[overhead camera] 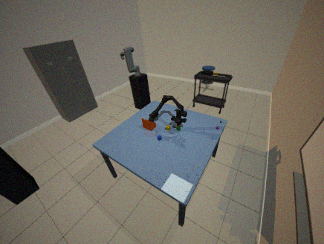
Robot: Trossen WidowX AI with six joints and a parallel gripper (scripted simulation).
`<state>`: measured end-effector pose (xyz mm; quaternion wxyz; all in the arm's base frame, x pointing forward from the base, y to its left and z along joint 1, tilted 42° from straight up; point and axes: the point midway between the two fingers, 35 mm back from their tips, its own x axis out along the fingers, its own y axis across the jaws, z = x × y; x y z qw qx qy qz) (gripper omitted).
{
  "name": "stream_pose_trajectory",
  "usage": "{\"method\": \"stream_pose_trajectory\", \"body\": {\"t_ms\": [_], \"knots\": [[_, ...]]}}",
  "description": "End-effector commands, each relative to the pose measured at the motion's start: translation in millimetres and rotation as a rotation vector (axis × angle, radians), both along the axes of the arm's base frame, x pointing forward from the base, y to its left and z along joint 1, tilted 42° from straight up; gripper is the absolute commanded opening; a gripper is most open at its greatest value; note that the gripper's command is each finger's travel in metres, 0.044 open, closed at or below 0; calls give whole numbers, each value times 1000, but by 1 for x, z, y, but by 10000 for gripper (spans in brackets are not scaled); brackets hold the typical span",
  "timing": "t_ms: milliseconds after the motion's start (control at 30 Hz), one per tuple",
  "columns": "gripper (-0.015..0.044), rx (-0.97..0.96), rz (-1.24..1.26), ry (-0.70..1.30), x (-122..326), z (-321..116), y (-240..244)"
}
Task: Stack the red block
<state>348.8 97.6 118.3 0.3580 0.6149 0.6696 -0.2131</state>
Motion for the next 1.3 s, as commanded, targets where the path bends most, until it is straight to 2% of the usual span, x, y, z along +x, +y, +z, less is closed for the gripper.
{"method": "stream_pose_trajectory", "body": {"t_ms": [0,1167,1267], "knots": [[0,6,2,14,-3,-9,9],[0,6,2,14,-3,-9,9],[79,1,5,9,-3,-10,10]]}}
